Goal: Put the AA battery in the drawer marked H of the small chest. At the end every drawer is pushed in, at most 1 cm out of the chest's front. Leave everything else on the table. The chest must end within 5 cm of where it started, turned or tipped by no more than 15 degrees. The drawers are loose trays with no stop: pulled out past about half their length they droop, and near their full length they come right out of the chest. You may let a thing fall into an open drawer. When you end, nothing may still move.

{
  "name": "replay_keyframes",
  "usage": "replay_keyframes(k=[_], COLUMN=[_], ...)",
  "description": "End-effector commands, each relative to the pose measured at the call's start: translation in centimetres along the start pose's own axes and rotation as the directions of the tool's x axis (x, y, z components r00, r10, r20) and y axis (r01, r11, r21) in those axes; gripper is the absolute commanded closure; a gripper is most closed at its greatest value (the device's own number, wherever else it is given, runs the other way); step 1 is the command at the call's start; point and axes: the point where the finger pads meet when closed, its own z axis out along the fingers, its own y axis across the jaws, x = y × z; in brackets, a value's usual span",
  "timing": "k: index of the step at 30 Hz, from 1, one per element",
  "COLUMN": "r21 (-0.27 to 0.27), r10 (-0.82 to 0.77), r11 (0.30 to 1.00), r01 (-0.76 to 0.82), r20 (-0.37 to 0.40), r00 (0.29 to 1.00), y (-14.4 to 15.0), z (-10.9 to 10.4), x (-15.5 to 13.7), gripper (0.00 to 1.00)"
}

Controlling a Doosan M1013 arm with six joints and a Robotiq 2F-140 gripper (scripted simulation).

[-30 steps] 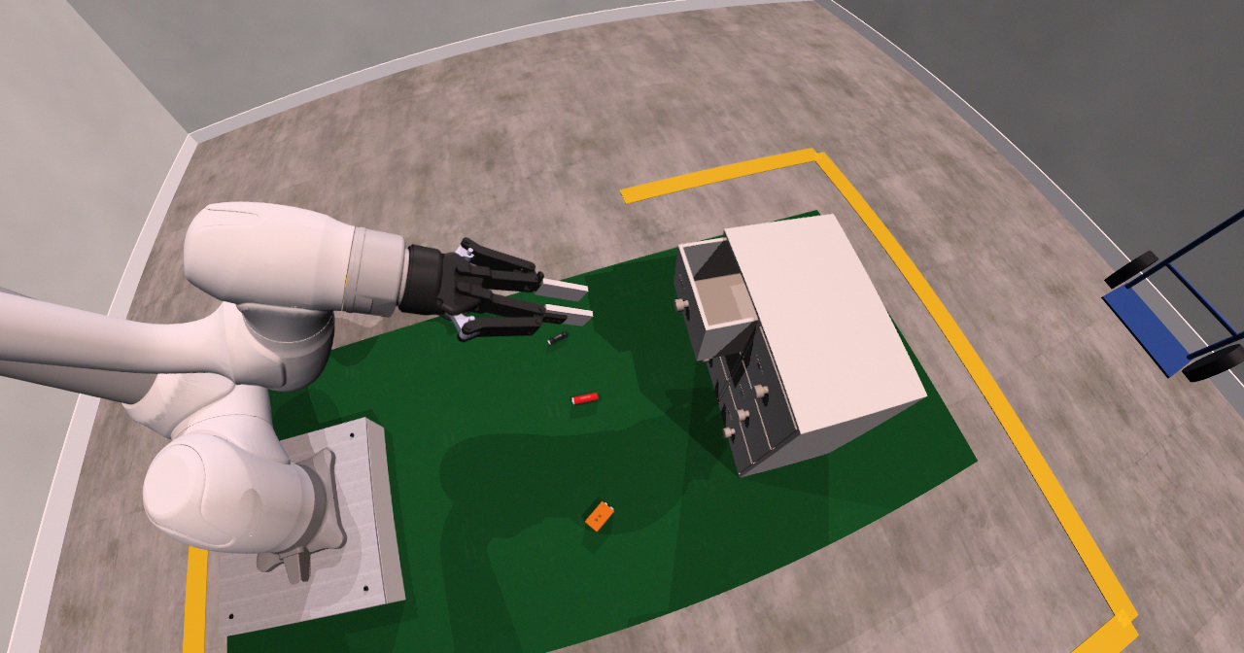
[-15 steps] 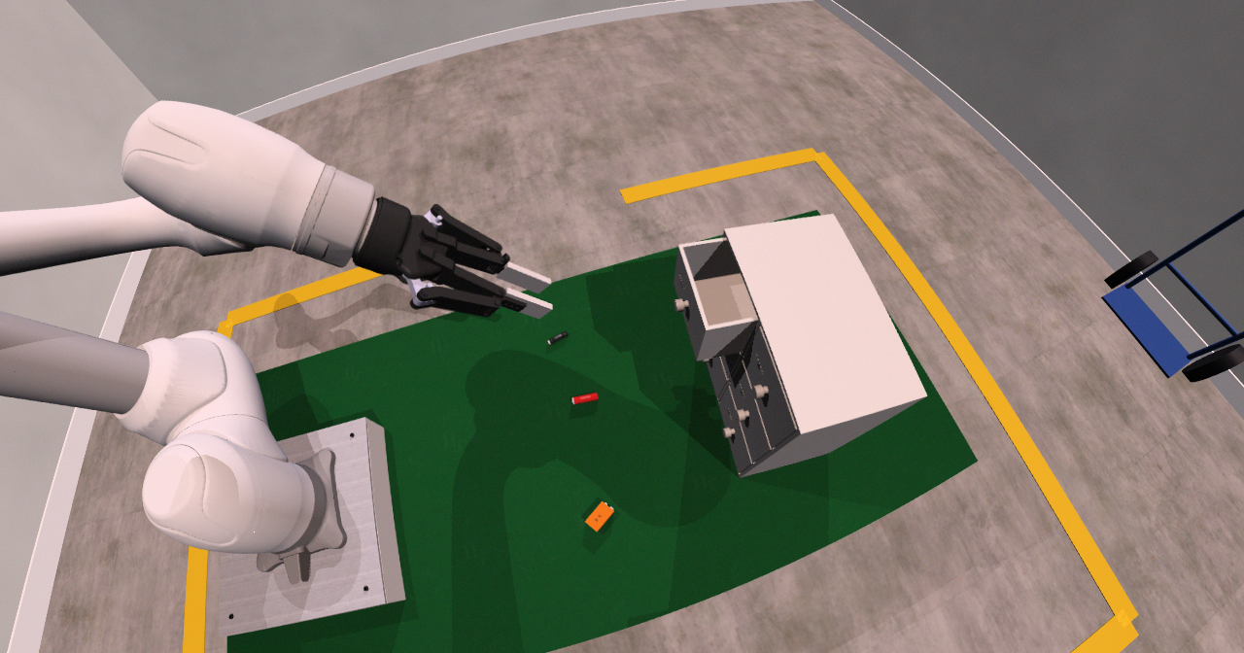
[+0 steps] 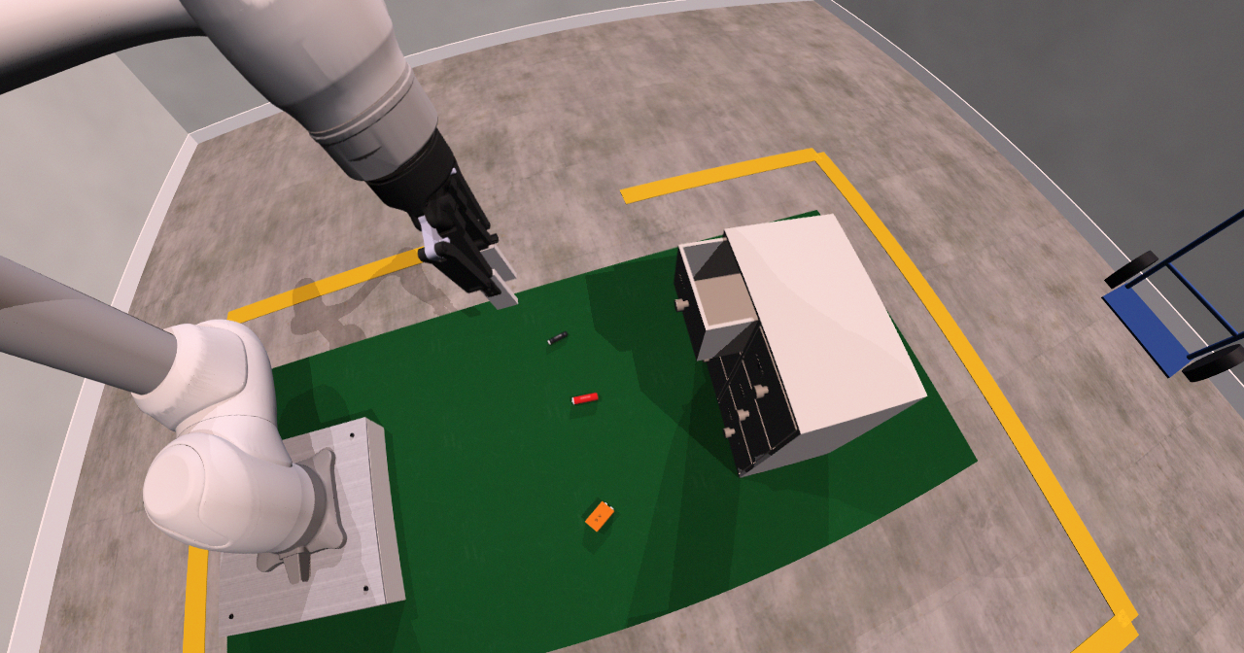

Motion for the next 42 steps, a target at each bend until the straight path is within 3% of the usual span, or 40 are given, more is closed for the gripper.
replay_keyframes(k=[1, 22, 27, 31, 33, 37, 42], r21=[0.011, 0.008, -0.014, -0.048, -0.048, -0.092, -0.121], r10=[-0.014, 0.007, 0.132, 0.332, 0.332, 0.582, 0.760], r11=[1.000, 1.000, 0.991, 0.943, 0.943, 0.813, 0.649], r01=[0.013, -0.008, -0.131, -0.329, -0.329, -0.575, -0.751], r20=[0.163, 0.171, 0.170, 0.164, 0.164, 0.144, 0.126], r00=[0.986, 0.985, 0.977, 0.929, 0.929, 0.800, 0.637], y=[0.7, 0.7, 0.6, 0.6, 0.6, 0.6, 0.7], z=[0.2, 0.4, 1.6, 3.7, 3.7, 6.7, 11.5], x=[0.0, 0.0, 0.3, 0.8, 0.8, 1.4, 2.0], gripper=[0.80, 0.80, 0.80, 0.80, 0.80, 0.80, 0.80])
